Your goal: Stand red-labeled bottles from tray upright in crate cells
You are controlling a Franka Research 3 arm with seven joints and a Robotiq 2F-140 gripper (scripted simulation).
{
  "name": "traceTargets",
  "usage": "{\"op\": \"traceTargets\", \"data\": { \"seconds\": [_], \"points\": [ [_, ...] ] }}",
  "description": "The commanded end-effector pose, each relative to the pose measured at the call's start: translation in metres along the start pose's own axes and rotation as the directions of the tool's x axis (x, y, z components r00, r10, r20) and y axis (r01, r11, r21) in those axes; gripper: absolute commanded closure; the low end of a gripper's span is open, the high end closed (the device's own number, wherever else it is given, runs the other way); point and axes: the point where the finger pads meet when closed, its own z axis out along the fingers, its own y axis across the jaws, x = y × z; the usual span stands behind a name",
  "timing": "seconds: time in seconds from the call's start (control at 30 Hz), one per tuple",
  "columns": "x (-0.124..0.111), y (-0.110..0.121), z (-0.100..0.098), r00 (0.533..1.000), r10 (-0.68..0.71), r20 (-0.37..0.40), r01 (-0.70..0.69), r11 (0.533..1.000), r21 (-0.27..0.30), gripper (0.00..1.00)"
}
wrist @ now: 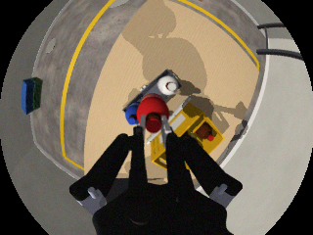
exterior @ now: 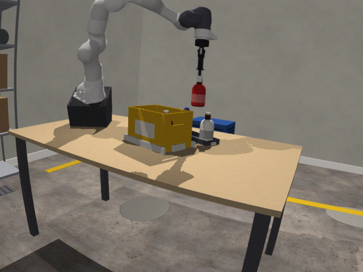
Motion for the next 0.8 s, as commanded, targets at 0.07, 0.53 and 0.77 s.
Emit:
{"op": "traceTargets", "data": {
  "seconds": [0.07,0.53,0.77],
  "points": [
    [0.0019,-0.0027,-0.0120,1.000,-0.006,-0.009,0.006,1.000,0.004,1.00],
    [0.0018,-0.0028,-0.0139,1.000,-0.006,-0.009,0.006,1.000,0.004,1.00],
    [0.0018,-0.0028,-0.0139,1.000,-0.006,-0.009,0.006,1.000,0.004,1.00]
  ]
}}
